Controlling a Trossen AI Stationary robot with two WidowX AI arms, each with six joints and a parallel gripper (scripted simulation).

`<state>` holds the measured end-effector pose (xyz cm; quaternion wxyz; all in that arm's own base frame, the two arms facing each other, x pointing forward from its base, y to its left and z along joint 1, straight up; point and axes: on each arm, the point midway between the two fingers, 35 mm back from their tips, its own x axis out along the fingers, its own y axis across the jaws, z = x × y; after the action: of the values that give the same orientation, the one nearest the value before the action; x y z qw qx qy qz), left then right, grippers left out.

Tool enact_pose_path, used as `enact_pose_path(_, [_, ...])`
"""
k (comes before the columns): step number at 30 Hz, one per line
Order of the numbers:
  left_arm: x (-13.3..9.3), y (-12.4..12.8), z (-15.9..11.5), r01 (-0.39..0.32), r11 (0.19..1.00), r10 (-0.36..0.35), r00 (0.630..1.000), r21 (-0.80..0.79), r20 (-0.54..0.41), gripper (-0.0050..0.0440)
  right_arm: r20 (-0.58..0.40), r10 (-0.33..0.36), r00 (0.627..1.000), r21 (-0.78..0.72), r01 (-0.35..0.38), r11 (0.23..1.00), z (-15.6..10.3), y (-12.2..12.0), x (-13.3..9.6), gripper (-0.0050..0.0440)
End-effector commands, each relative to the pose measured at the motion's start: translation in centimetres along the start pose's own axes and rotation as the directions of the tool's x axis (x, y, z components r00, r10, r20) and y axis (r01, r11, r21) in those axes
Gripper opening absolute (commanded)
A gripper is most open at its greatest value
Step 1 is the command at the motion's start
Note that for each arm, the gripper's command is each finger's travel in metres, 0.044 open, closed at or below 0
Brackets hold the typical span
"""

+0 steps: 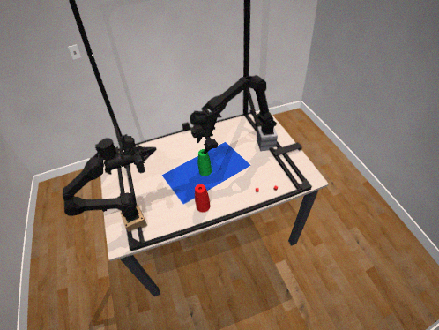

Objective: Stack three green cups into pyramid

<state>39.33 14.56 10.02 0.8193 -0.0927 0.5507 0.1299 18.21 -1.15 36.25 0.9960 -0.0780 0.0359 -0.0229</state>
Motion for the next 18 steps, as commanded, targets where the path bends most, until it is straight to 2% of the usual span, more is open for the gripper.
enact_pose_path(1, [0.0, 0.4, 0.5, -0.019, 0.999, 0.018, 0.999, -0.027, -0.026, 0.044, 0.055, 0.03, 0.998, 0.113, -0.036, 0.993, 1.3, 0.6, -1.9, 0.0])
enact_pose_path(8, [0.0, 0.5, 0.6, -0.026, 0.999, 0.025, 0.999, -0.038, -0.037, 0.044, 0.075, 0.04, 0.996, 0.154, -0.051, 0.987, 1.8, 0.7, -2.7, 0.0])
enact_pose_path(12, [1.3, 0.5, 0.2, -0.026, 0.999, 0.025, 0.999, -0.038, -0.037, 0.044, 0.075, 0.04, 0.996, 0.154, -0.051, 0.987, 1.8, 0.7, -2.7, 0.0])
enact_pose_path(18, [1.5, 0.5, 0.1, -0.026, 0.999, 0.025, 0.999, -0.038, -0.037, 0.044, 0.075, 0.04, 0.996, 0.154, -0.051, 0.987, 1.8, 0.7, -2.7, 0.0])
